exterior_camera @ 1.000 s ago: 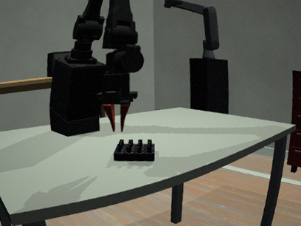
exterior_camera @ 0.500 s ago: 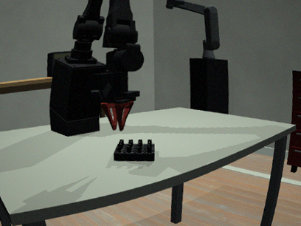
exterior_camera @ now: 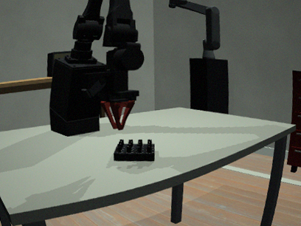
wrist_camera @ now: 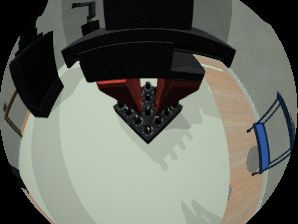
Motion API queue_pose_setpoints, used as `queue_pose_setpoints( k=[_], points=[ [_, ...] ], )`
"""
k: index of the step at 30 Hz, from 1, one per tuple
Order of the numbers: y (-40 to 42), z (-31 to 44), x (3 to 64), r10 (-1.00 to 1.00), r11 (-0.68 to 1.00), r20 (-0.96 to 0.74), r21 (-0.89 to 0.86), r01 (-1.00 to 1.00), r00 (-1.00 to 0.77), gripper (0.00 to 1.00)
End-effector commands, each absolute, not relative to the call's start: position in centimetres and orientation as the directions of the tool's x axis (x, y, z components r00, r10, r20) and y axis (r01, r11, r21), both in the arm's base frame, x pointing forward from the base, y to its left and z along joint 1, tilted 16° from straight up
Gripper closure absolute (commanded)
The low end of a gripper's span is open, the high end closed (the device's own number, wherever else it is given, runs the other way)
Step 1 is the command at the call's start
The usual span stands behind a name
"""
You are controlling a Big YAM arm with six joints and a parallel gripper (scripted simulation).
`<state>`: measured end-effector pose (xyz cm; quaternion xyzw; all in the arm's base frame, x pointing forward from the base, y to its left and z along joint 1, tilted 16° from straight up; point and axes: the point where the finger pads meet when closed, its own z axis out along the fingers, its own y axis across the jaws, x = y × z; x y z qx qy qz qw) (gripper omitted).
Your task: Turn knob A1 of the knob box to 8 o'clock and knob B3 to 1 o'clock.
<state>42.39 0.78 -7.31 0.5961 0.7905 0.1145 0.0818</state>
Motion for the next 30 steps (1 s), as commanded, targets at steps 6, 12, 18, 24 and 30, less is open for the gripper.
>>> queue_pose_setpoints(
  k=[6, 12, 18, 24, 30],
  points=[
    [0.73, -6.20, 42.42, 0.997, -0.025, 0.082, 0.279, 0.960, 0.002, 0.81],
    [0.75, -6.82, 42.02, 0.987, -0.138, 0.111, 0.250, 0.958, 0.113, 0.81],
    [0.76, -6.21, 42.47, 0.973, -0.218, 0.134, 0.255, 0.942, 0.189, 0.81],
    [0.76, -6.20, 42.49, 0.972, -0.223, 0.136, 0.255, 0.941, 0.194, 0.81],
    [0.77, -6.20, 42.49, 0.972, -0.223, 0.136, 0.255, 0.941, 0.194, 0.81]
  ],
)
